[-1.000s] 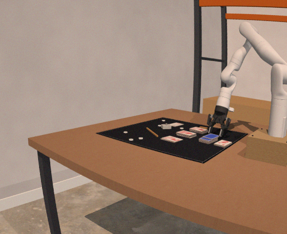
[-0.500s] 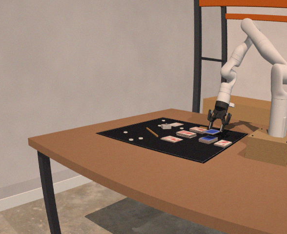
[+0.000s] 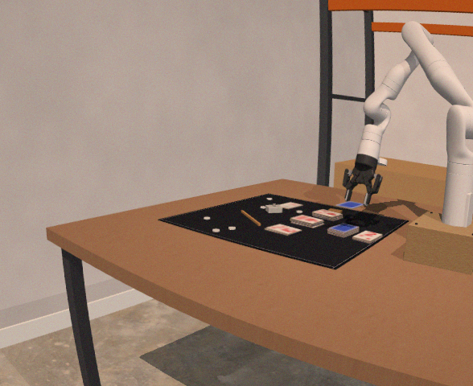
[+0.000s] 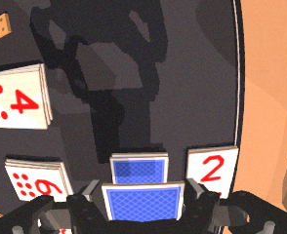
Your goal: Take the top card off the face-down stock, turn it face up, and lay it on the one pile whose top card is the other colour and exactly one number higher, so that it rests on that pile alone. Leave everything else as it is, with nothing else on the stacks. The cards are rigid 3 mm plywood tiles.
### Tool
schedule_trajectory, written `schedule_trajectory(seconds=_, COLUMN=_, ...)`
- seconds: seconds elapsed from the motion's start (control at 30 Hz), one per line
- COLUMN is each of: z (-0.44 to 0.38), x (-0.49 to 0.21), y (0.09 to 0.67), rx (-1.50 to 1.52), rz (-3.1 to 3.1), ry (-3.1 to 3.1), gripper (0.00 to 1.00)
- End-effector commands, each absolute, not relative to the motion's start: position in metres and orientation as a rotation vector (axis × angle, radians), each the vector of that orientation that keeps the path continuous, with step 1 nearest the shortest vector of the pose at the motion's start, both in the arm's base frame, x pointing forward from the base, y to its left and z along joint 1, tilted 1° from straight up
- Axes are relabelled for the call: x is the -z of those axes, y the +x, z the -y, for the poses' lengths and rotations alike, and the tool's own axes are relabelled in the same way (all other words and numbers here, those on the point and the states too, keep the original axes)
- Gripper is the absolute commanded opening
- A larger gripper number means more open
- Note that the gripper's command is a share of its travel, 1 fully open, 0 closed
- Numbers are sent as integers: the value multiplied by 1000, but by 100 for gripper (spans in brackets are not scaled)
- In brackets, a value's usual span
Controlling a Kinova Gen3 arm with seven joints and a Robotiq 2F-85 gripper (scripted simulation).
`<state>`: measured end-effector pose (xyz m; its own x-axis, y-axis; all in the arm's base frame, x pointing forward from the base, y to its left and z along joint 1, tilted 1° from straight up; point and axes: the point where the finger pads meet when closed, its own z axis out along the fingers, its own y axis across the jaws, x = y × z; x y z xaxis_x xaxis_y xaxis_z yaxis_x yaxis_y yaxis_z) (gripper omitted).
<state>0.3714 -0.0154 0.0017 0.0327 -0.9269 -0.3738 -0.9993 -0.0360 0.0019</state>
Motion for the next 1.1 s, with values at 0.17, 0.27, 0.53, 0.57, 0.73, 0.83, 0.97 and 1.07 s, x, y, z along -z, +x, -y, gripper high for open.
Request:
schedule_trajectory(seconds=0.17, z=19, x=-20, y=375, rx=-374, rz=-1979, ry=-2050, gripper=71)
schedule_trajectory(seconds=0.27, z=19, x=-25, y=375, rx=-374, rz=-1979, ry=-2050, gripper=71)
schedule_trajectory(seconds=0.53, z=19, x=-33, y=375, rx=-374, rz=-1979, ry=-2050, gripper=71)
schedule_trajectory(seconds=0.57, z=19, x=-34, y=375, rx=-374, rz=-1979, ry=-2050, gripper=71)
schedule_trajectory(seconds=0.73, z=19, x=-35, y=375, rx=-374, rz=-1979, ry=-2050, gripper=71)
schedule_trajectory(seconds=0.83, z=19, x=-35, y=375, rx=-374, rz=-1979, ry=-2050, gripper=71)
schedule_trajectory(seconds=0.97, z=19, x=-35, y=375, rx=-374, rz=-1979, ry=-2050, gripper=71)
schedule_trajectory(seconds=1.07, z=19, x=-35, y=375, rx=-374, rz=-1979, ry=-2050, gripper=71)
